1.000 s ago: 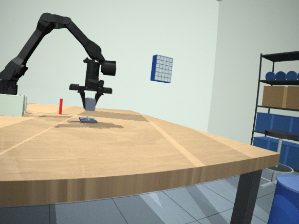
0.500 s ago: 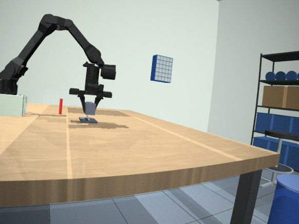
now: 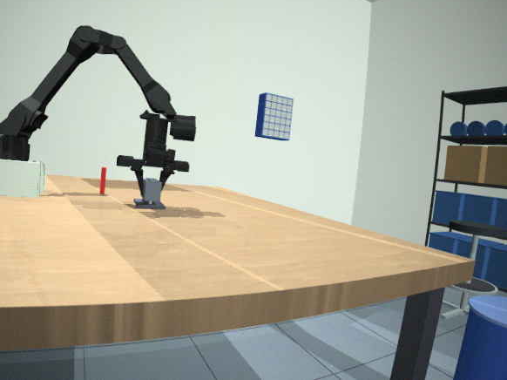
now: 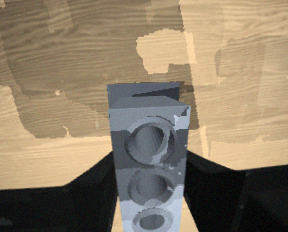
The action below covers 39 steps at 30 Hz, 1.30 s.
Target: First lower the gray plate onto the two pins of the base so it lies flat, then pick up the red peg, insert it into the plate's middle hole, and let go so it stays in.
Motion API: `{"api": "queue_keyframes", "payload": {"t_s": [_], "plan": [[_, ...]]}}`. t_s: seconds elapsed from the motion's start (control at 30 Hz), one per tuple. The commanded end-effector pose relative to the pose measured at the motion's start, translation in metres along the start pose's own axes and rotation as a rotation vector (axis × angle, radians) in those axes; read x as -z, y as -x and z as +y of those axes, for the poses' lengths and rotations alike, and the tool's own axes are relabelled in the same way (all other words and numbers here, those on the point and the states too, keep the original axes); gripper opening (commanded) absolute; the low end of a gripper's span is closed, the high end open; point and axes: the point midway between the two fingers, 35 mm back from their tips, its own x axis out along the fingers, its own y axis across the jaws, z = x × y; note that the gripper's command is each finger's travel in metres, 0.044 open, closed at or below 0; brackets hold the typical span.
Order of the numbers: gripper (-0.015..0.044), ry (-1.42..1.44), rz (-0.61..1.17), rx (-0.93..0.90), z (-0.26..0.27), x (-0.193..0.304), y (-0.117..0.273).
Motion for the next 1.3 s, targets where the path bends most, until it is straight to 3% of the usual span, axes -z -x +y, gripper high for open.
{"api": "queue_keyframes", "payload": {"t_s": [0.0, 0.1, 0.67, 0.83, 1.07, 1.27], "plan": [[0.0000, 0.000, 0.000, 0.000, 0.000, 0.000, 0.001], [0.0000, 0.000, 0.000, 0.000, 0.000, 0.000, 0.001], [0.0440, 0.000, 0.000, 0.000, 0.000, 0.000, 0.001], [0.0440, 0.002, 0.000, 0.000, 0.002, -0.001, 0.011], [0.0440, -0.002, 0.002, 0.001, 0.001, -0.001, 0.115], [0.0440, -0.003, 0.003, 0.001, 0.002, -0.001, 0.118]]}}
